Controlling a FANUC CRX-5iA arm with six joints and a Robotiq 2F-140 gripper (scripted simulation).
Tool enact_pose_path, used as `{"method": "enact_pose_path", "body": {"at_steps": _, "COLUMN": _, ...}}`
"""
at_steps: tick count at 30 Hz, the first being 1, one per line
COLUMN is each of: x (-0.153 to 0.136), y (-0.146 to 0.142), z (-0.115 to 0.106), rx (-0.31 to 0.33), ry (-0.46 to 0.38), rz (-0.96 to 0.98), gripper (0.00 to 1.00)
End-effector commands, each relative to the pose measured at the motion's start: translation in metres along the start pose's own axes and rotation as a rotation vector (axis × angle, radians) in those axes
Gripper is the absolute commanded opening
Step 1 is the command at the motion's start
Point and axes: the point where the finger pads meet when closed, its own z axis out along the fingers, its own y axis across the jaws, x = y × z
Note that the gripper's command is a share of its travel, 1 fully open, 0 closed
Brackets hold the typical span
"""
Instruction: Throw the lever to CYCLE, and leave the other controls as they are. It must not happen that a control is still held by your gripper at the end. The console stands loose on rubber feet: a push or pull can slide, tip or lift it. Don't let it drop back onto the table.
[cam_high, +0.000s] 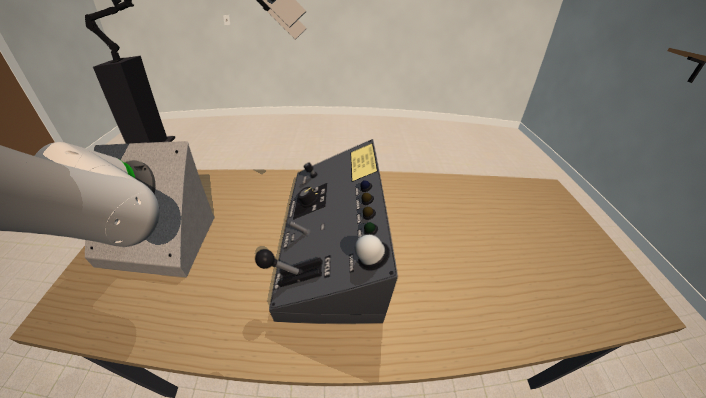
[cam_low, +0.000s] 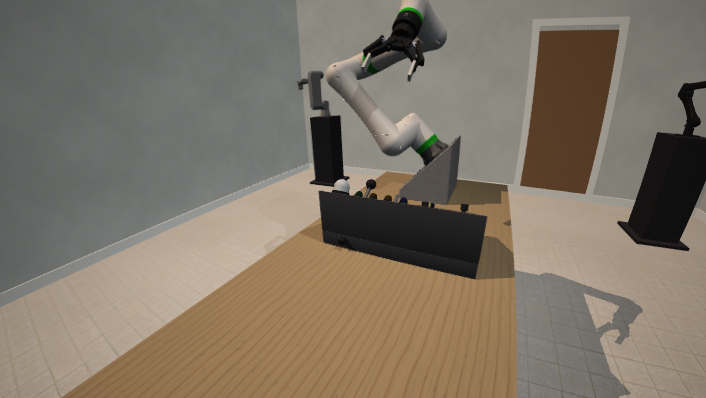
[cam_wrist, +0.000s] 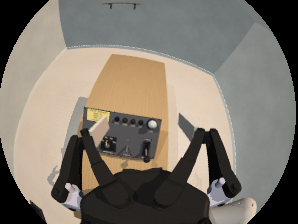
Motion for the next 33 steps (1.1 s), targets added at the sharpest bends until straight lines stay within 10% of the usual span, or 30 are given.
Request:
{"method": "enact_pose_path", "body": {"at_steps": 1, "x": 0.000, "y": 0.000, "z": 0.000, "rx": 0.000, "ry": 0.001, "rz": 0.000, "gripper": 1.00}}
{"method": "enact_pose_path", "body": {"at_steps": 3, "x": -0.043, "y": 0.000, "z": 0.014, "rx": 0.017, "ry": -0.017, "rz": 0.008, "gripper": 1.00}}
{"method": "enact_pose_path", "body": {"at_steps": 33, "x": -0.103, "y": -0.003, "z": 0.032, "rx": 0.043, "ry": -0.038, "rz": 0.018, "gripper": 1.00}}
